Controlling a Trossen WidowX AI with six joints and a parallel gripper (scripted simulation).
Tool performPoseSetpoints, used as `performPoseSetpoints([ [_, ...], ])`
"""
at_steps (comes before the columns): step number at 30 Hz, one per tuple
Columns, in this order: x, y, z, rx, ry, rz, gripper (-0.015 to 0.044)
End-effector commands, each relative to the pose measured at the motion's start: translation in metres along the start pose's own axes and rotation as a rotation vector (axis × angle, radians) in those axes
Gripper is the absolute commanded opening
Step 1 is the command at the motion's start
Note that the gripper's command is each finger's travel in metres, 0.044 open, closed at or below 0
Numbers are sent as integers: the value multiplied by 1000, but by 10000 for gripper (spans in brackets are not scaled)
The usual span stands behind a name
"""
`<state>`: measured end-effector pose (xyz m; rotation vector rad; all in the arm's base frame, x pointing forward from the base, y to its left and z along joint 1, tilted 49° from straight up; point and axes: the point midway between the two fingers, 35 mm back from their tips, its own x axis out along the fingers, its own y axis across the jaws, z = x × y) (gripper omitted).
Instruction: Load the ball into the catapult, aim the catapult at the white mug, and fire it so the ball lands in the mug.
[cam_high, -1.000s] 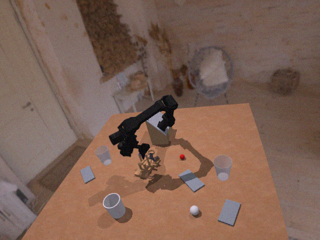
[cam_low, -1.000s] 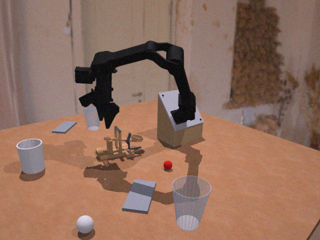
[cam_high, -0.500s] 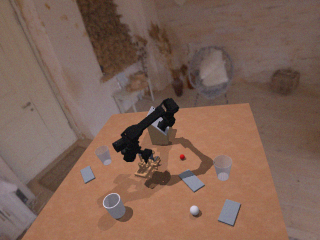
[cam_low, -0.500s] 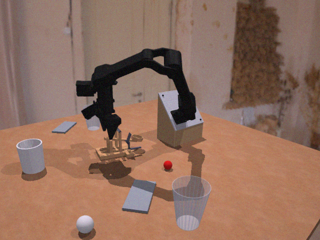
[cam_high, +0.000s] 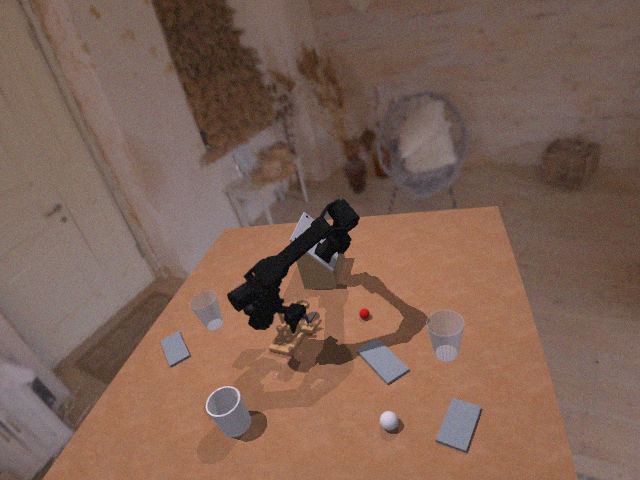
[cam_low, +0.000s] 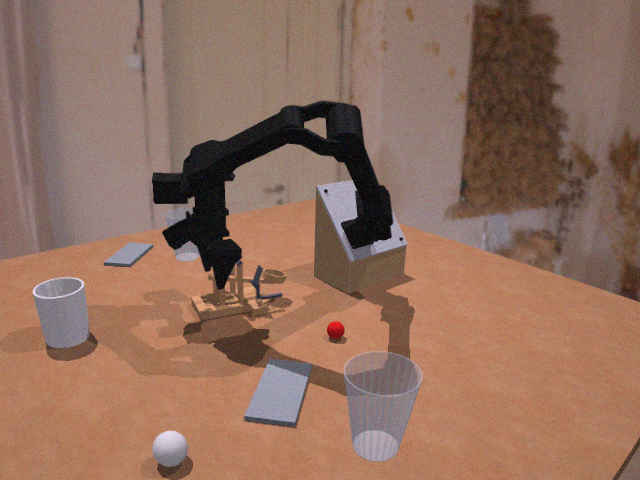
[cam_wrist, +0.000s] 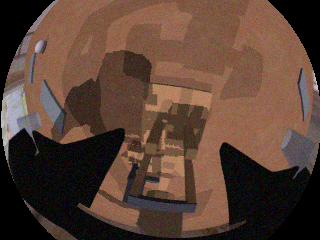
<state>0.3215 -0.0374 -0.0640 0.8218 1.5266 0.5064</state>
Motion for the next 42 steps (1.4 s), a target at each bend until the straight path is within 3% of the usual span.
performPoseSetpoints([
  [1, 7, 0, -1, 5, 0, 5, 440],
  [20, 35, 1, -2, 5, 1, 8, 440],
  [31, 32, 1, -1, -1, 1, 3, 151],
  [38, 29, 1, -1, -1, 1, 3, 85],
  [42, -15, 0, -1, 1, 1, 1, 0],
])
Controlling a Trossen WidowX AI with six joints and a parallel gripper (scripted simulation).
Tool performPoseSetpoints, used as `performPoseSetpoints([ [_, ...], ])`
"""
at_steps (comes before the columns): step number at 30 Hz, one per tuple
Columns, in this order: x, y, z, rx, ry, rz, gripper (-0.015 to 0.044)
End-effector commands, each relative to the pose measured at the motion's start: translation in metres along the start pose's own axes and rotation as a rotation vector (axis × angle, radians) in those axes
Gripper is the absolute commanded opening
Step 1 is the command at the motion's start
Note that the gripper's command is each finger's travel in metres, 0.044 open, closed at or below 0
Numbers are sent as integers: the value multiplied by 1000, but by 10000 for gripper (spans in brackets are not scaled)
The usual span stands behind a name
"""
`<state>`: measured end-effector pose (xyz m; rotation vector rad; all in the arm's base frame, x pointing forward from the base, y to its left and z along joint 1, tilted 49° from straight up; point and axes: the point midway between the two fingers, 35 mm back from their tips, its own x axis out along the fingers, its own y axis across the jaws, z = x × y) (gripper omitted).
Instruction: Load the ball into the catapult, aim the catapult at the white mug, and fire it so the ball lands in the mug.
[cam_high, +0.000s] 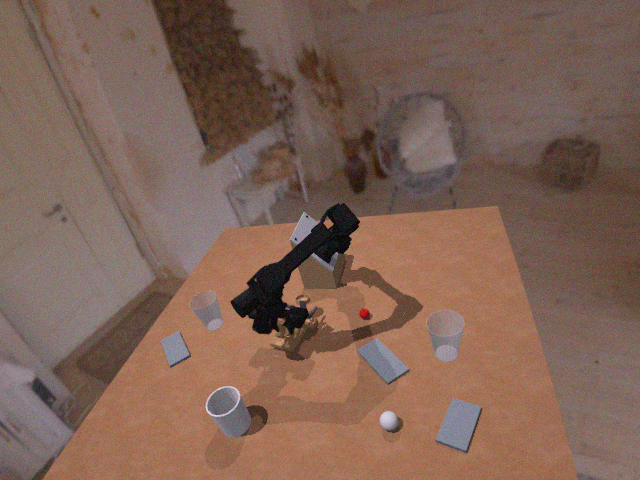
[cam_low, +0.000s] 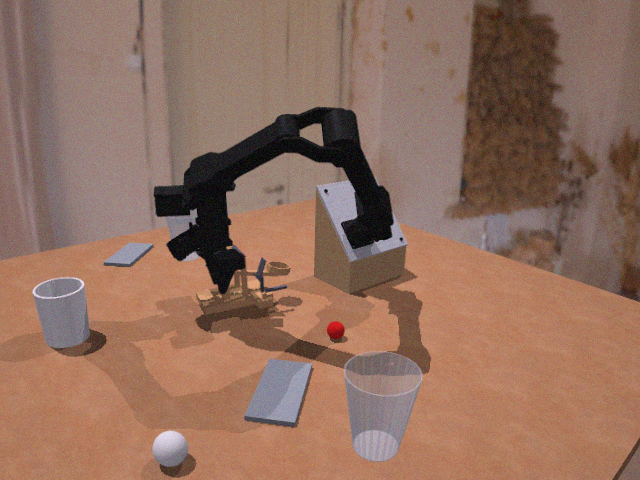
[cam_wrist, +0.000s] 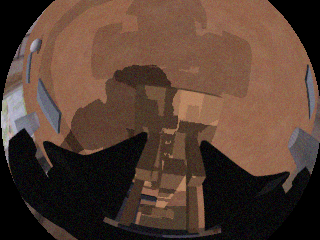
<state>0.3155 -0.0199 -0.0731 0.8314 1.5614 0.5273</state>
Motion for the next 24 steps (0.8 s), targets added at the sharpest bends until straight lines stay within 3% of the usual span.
performPoseSetpoints([
  [1, -37, -3, 5, -7, -37, -10, 0],
  [24, -6, -3, 8, -4, -39, -7, 0],
])
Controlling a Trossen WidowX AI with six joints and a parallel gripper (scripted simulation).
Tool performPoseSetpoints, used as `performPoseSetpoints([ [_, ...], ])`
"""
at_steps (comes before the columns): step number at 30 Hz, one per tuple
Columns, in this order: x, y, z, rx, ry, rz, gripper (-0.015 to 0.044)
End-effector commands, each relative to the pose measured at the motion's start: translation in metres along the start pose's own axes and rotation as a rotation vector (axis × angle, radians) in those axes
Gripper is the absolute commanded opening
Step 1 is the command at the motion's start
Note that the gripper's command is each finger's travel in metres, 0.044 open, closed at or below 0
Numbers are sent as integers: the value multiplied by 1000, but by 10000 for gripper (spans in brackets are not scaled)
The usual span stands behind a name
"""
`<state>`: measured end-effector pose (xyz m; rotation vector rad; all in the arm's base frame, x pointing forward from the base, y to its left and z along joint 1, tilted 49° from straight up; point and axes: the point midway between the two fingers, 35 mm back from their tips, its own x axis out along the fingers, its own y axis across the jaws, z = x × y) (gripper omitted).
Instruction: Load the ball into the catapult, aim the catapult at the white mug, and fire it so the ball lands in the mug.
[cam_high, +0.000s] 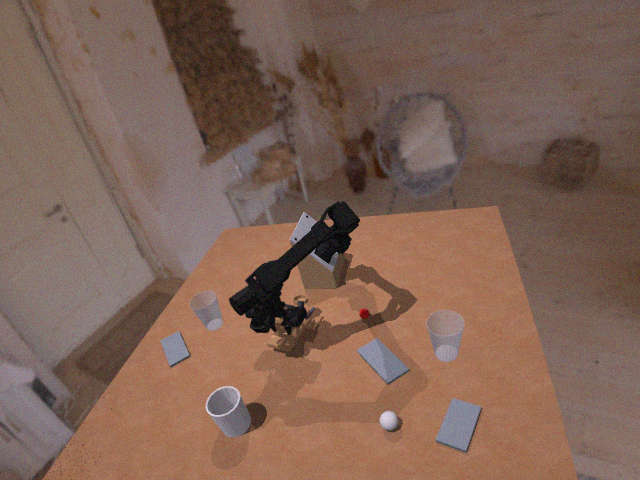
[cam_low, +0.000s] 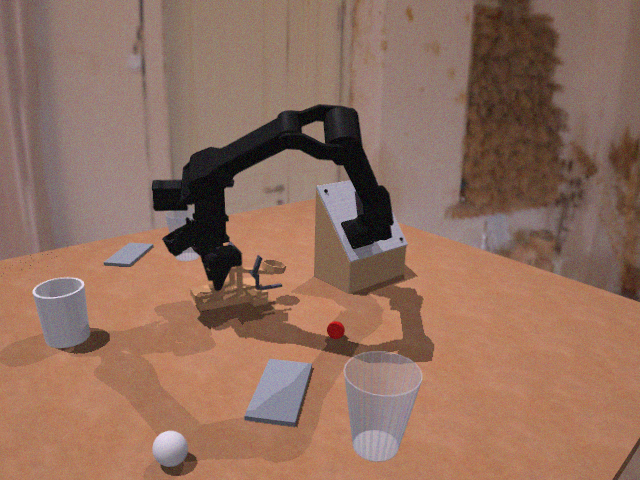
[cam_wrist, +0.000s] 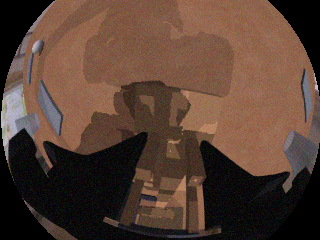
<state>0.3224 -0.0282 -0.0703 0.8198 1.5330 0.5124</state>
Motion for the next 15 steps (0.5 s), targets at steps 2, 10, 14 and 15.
performPoseSetpoints([
  [2, 6, -1, 1, 6, -8, 4, 0],
  [10, 18, 0, 0, 7, -7, 6, 0],
  [14, 20, 0, 0, 1, 0, 2, 0],
  [15, 20, 0, 0, 1, 0, 2, 0],
])
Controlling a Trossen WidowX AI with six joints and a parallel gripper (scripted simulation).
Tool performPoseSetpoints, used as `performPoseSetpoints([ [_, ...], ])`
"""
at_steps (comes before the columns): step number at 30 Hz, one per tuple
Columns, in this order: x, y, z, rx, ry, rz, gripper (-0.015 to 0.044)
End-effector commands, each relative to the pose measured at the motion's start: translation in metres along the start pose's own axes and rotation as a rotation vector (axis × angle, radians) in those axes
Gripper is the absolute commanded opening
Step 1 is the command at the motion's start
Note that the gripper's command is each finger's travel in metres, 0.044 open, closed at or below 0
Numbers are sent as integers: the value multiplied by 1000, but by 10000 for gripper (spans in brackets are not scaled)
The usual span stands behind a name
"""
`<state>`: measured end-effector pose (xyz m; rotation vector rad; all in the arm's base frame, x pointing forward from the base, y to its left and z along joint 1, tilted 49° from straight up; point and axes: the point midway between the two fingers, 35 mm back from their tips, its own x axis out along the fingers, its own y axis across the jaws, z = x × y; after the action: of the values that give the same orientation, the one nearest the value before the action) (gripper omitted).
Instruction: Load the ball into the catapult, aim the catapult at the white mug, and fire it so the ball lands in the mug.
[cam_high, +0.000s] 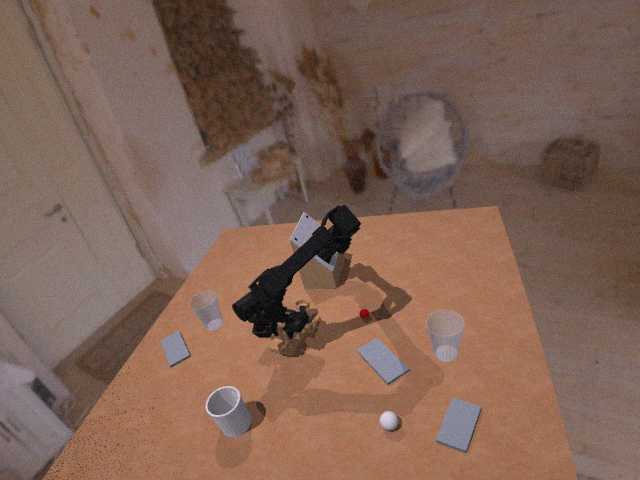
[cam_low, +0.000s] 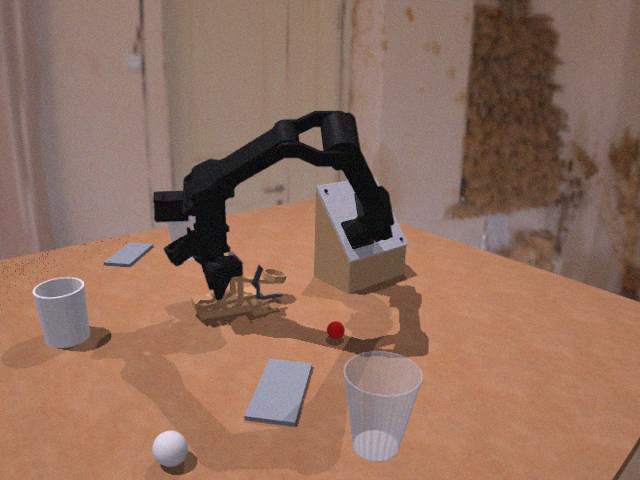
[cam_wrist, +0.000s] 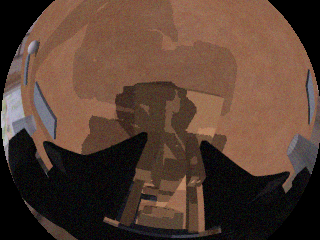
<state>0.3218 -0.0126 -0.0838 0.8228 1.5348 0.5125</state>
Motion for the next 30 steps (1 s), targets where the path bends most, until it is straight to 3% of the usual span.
performPoseSetpoints([
  [1, -1, 0, 0, -2, -2, 0, 0],
  [3, -1, 0, 0, -2, -2, 0, 0],
  [16, -1, 0, 0, -2, -2, 0, 341],
  [20, -41, -2, 4, 0, -3, -6, 440],
  [24, -98, -1, 0, 1, -1, -5, 440],
  [30, -84, -3, 2, 7, -6, -2, 440],
])
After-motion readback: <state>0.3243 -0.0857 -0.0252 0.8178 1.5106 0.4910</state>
